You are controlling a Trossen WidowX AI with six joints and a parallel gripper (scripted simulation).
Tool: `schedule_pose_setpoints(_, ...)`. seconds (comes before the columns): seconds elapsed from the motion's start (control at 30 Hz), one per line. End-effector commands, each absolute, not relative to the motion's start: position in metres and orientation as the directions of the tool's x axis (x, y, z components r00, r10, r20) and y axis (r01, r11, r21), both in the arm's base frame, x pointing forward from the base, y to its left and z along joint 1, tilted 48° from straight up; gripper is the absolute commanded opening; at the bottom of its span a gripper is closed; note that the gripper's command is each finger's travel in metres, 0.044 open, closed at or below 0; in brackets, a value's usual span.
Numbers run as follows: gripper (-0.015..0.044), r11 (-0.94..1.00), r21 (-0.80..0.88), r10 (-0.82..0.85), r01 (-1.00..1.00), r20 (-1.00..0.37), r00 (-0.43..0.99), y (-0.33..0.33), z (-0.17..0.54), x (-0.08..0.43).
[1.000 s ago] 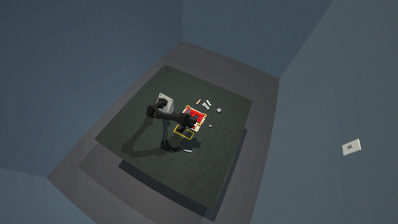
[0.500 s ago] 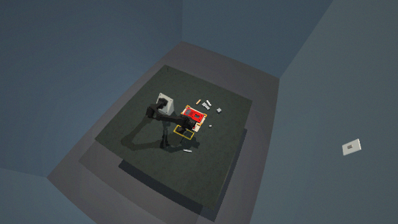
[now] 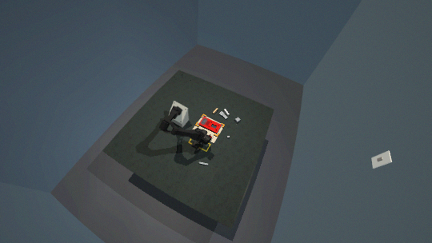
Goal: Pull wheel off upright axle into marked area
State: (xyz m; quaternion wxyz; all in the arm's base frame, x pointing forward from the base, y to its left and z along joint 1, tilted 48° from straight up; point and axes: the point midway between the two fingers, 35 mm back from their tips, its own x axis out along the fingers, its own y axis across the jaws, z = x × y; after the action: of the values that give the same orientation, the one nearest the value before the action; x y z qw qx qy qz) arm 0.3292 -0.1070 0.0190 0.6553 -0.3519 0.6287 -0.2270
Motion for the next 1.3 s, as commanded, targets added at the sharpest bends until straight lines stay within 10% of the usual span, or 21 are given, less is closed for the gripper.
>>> schedule_pose_setpoints(0.0, 0.0000, 0.646, -0.748, -0.741, -0.149, -0.662, 0.110, -0.112, 0.015, 0.329)
schedule_pose_setpoints(0.4, 0.0289, 0.649, -0.746, -0.740, -0.148, -0.664, 0.108, -0.106, 0.019, 0.329)
schedule_pose_setpoints(1.27, 0.0440, 0.650, -0.744, -0.738, -0.153, -0.667, 0.107, -0.019, 0.062, 0.233)
